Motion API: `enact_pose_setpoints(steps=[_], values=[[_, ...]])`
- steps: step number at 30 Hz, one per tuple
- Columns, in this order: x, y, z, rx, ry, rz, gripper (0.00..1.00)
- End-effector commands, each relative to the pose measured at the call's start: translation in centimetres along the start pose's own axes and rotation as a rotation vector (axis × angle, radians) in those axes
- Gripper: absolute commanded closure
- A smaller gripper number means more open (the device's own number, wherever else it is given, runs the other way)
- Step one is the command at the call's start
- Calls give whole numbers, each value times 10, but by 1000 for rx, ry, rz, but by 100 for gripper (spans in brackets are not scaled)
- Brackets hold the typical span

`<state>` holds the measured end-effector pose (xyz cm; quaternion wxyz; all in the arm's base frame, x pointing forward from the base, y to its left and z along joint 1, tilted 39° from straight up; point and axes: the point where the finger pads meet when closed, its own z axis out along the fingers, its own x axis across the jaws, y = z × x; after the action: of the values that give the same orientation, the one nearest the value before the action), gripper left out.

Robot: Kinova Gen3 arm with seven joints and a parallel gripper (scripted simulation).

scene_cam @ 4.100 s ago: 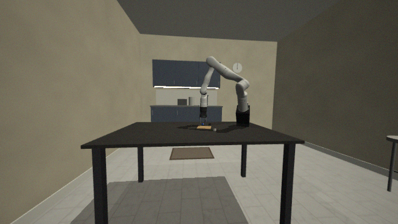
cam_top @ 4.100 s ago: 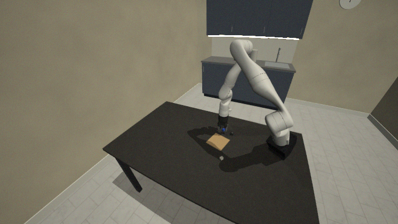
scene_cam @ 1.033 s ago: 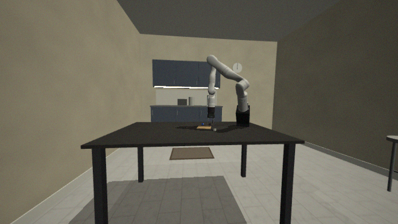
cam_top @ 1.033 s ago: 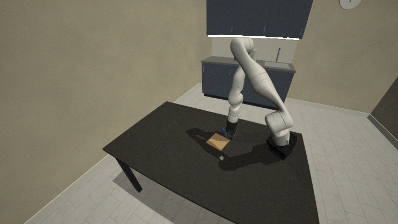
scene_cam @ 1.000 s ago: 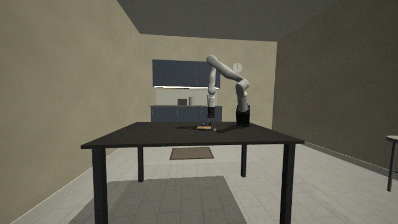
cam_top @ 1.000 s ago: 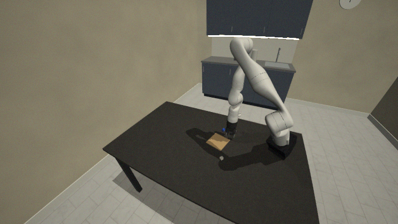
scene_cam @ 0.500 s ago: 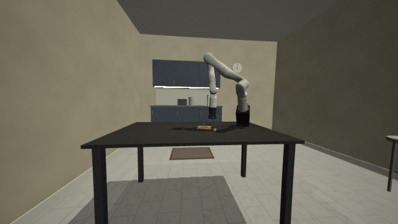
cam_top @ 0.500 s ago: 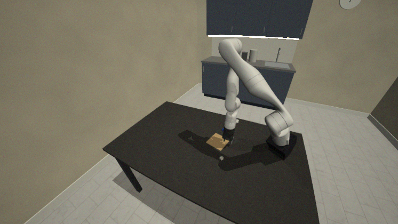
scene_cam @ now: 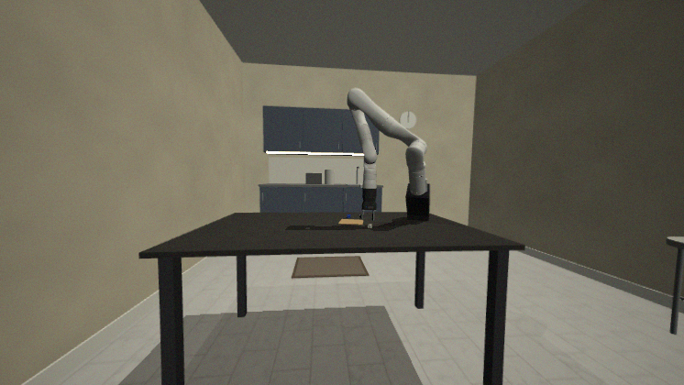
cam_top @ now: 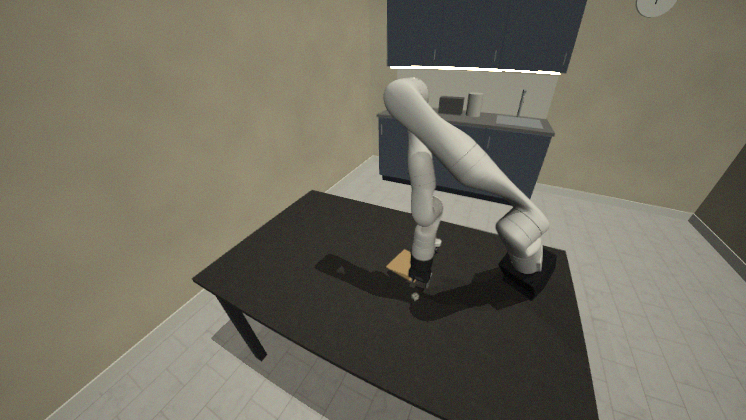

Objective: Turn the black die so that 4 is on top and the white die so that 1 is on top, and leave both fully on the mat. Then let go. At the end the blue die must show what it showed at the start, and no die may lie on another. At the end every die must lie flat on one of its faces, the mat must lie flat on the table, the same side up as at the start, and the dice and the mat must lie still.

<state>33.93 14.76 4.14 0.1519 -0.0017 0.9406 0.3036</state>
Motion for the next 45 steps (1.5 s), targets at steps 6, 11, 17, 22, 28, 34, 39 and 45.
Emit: enact_pose_setpoints(steps=[6, 11, 17, 22, 28, 34, 39, 45], values=[[1, 49, 0, 6, 5, -48, 0], [1, 60, 0, 6, 5, -48, 0], [2, 74, 0, 6, 5, -48, 0], [2, 78, 0, 6, 5, -48, 0], [2, 78, 0, 6, 5, -48, 0], [2, 78, 0, 6, 5, -48, 0], [2, 78, 0, 6, 5, -48, 0], [2, 78, 0, 6, 5, -48, 0]])
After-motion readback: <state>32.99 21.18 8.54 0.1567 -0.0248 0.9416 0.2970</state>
